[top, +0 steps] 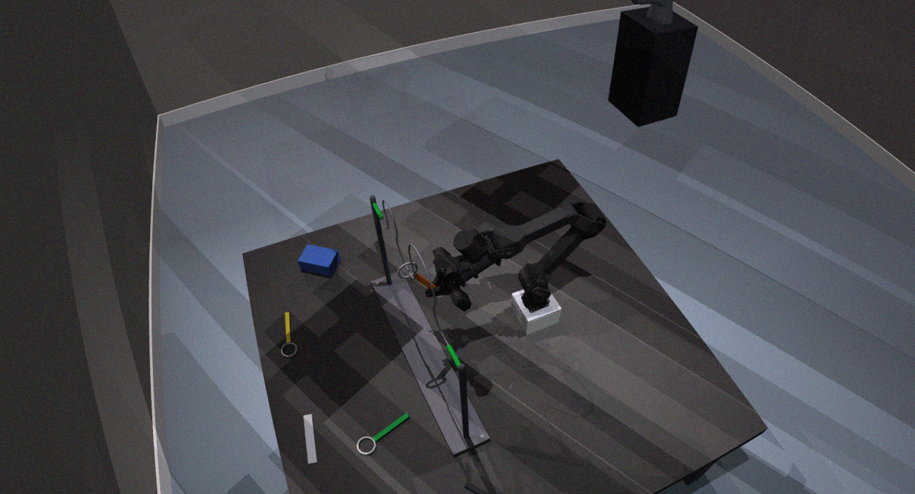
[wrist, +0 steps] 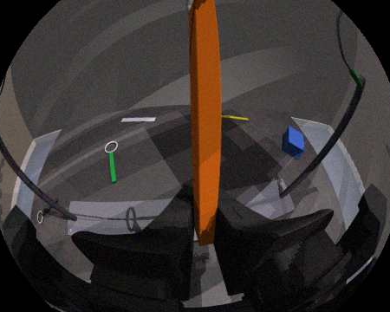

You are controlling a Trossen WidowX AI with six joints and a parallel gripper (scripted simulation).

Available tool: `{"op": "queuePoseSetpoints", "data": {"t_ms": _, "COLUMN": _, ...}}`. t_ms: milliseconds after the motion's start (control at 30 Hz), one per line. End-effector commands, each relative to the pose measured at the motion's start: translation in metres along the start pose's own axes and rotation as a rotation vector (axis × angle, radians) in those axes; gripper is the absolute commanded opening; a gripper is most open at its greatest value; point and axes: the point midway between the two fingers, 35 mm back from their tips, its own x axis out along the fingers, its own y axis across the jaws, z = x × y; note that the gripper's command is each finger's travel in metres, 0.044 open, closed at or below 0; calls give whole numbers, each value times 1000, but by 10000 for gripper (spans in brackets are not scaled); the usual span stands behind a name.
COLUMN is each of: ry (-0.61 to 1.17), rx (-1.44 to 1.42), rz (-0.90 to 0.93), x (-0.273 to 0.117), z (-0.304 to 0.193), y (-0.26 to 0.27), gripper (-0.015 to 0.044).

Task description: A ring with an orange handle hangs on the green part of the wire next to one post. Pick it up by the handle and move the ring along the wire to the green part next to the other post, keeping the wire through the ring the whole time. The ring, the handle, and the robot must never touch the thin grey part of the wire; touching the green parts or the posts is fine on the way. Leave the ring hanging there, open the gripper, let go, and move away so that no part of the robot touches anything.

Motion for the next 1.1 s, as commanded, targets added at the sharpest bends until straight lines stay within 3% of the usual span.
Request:
{"op": "queuePoseSetpoints", "data": {"t_ms": 0, "ry": -4, "rx": 21, "rz": 9, "x": -2, "z": 2, "y": 7, "gripper": -150}}
{"op": "queuePoseSetpoints", "data": {"t_ms": 1067, "ry": 49, "rx": 473, "rz": 270, "x": -24, "z": 21, "y": 89, "gripper": -150}}
